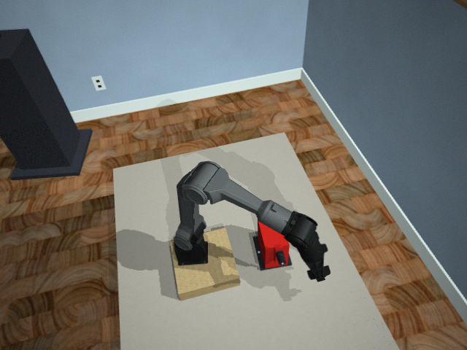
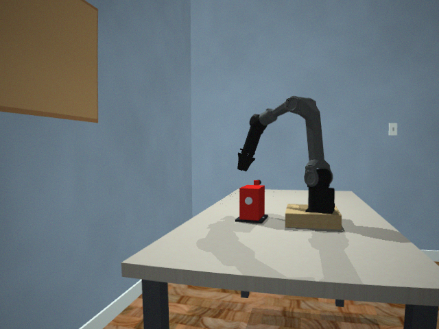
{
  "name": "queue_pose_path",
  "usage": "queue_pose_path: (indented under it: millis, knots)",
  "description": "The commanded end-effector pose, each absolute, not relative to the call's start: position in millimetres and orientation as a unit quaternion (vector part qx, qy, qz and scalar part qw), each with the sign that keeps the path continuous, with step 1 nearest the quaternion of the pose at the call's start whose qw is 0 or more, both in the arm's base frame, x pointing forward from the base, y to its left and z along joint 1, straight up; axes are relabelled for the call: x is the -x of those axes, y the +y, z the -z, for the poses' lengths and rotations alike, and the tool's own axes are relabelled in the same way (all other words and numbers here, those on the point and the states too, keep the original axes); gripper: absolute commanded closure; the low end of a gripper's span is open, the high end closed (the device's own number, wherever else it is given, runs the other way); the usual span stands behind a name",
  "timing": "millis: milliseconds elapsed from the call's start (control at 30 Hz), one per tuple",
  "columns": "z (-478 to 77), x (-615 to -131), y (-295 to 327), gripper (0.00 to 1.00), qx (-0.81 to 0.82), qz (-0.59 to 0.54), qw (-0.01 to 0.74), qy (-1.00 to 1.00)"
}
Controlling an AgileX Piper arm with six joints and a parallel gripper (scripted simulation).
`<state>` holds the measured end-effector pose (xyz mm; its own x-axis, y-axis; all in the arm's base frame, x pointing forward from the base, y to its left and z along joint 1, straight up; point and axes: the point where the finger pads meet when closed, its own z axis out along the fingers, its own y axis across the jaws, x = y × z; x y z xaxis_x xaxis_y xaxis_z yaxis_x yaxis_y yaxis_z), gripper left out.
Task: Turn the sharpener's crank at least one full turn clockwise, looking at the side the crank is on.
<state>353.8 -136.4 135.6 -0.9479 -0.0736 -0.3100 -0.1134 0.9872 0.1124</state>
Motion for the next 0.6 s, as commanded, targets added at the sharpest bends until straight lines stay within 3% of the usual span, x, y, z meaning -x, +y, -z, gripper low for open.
queue_pose_path:
  millis: [0,533,567]
  knots:
    - [-136.2,-353.9,-136.4,0.0,0.048,-0.064,0.155,0.985]
    - [-136.2,-353.9,-136.4,0.0,0.048,-0.064,0.155,0.985]
    - [-142.9,-354.0,-136.7,0.31,0.048,-0.063,0.156,0.985]
